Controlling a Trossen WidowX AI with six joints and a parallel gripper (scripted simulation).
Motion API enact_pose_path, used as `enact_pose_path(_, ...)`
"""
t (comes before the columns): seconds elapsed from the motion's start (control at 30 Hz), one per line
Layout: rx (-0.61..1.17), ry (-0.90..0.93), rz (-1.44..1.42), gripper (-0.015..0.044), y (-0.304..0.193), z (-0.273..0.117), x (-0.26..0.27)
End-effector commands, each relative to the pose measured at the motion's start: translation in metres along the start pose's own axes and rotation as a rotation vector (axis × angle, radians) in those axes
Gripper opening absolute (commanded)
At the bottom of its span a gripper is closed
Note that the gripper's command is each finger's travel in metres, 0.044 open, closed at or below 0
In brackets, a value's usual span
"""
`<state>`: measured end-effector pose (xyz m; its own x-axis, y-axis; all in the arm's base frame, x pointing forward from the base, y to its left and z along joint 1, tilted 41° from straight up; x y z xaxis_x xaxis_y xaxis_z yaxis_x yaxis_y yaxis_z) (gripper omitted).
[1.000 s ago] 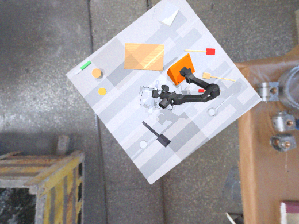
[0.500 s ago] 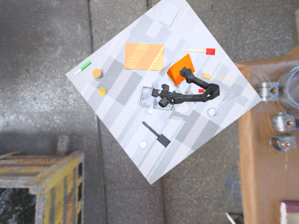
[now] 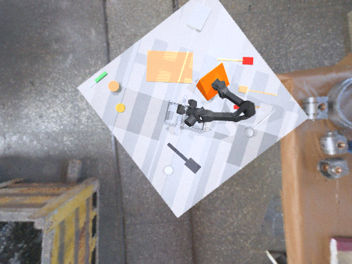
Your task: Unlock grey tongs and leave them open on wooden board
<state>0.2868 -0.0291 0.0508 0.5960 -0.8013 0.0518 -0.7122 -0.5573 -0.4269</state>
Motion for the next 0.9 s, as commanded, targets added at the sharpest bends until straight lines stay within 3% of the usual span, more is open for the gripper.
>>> enact_pose_path(0.0,-0.008,-0.003,0.006,0.0260,0.002,0.009,0.000)
enact_pose_path(0.87,-0.006,-0.003,0.006,0.0260,0.003,0.052,-0.002)
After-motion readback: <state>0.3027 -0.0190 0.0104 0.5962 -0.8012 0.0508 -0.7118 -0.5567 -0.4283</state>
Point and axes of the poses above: the point midway between the two fingers, 35 mm back from their tips, its own z axis out along the fingers, its own x axis across the jaws, y = z × x, the point moved 4 cm from there along -z, back along the fingers, and after that the axes turned 13 degrees about -z, right-handed, at the moved point
